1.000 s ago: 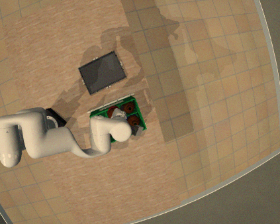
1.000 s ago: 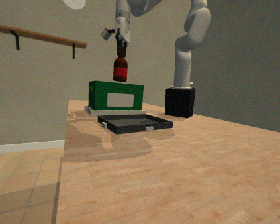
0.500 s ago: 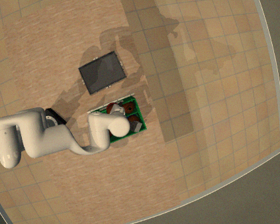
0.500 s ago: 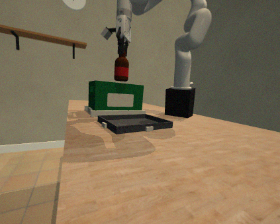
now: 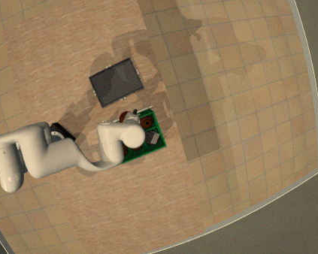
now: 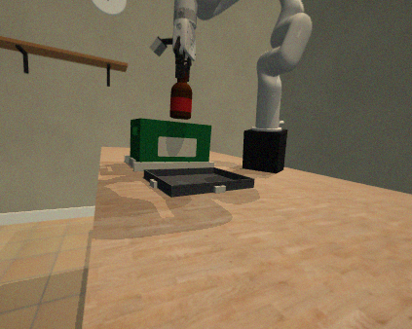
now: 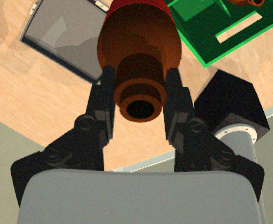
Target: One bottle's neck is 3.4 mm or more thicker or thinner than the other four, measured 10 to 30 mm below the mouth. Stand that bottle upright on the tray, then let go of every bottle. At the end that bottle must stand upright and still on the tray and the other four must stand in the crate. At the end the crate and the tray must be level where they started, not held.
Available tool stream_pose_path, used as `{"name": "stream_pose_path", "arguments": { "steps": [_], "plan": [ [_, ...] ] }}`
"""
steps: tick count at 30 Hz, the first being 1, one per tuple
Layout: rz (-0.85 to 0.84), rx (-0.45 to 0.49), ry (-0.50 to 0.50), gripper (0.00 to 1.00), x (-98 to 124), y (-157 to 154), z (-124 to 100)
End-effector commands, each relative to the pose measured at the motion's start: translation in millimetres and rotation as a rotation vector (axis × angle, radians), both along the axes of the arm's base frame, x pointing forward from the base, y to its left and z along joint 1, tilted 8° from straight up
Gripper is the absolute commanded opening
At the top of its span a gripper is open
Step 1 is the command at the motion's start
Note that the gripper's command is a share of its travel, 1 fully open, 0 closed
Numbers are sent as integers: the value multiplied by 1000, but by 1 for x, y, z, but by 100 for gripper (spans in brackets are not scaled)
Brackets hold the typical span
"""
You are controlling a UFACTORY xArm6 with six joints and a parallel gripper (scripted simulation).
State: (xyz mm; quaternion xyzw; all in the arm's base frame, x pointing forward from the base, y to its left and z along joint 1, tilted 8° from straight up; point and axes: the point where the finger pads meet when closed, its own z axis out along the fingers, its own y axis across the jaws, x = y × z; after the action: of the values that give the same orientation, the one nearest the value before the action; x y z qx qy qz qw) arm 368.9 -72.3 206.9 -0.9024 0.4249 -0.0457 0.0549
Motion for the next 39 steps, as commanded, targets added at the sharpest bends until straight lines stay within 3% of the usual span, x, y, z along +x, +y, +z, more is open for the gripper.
{"name": "stream_pose_path", "arguments": {
  "steps": [1,39],
  "plan": [
    [0,-2,-4,0,3,12,3],
    [0,-2,-4,0,15,86,9]
  ]
}}
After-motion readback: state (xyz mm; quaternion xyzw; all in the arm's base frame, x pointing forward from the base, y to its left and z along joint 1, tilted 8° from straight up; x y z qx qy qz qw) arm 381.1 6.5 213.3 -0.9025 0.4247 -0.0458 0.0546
